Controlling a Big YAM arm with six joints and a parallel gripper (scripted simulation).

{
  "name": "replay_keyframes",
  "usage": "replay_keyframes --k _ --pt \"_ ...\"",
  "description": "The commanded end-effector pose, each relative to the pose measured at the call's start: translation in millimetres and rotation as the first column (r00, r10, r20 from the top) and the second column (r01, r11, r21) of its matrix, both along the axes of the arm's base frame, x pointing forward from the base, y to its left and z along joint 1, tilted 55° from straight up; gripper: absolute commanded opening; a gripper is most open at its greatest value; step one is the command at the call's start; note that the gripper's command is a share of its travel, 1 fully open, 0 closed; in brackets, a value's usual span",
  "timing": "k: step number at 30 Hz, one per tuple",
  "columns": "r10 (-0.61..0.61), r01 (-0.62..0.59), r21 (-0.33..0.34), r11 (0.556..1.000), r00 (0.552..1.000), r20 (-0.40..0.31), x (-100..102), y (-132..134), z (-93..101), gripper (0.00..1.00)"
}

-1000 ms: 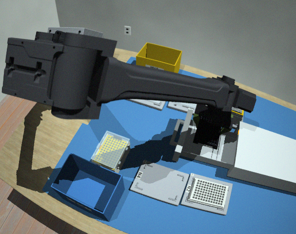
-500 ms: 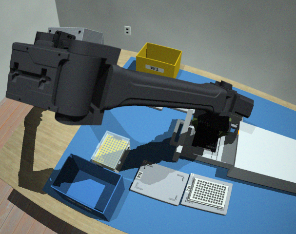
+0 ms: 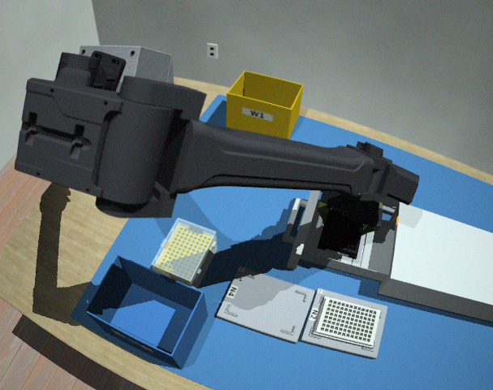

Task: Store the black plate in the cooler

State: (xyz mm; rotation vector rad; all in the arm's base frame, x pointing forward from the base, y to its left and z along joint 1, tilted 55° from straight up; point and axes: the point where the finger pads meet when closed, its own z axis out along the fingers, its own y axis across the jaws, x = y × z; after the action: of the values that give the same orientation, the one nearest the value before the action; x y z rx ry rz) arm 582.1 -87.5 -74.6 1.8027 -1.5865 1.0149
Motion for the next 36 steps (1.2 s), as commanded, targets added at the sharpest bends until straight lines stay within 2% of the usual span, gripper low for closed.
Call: replay_keyframes --k 1,5,8,11,21,24,36 --pt "-0.004 0.004 0.003 1.000 1.000 -0.006 3 -11 -5.5 0.00" --pt "-0.004 0.004 0.003 1.000 1.000 -0.003 4 -16 -7.2 0.00" --pt "-0.005 0.004 0.003 1.000 1.000 0.013 9 -19 -1.0 0.00" --pt "-0.004 0.004 0.003 1.000 1.000 0.000 8 -22 -11.2 0.00" --pt "-0.004 0.004 0.003 1.000 1.000 0.006 13 -31 -15.4 0.00" --pt "-0.004 0.004 0.002 1.000 1.000 0.007 11 -31 -8.4 0.00" --pt "-0.007 0.007 0.003 1.000 1.000 0.002 10 -31 -12.1 0.00"
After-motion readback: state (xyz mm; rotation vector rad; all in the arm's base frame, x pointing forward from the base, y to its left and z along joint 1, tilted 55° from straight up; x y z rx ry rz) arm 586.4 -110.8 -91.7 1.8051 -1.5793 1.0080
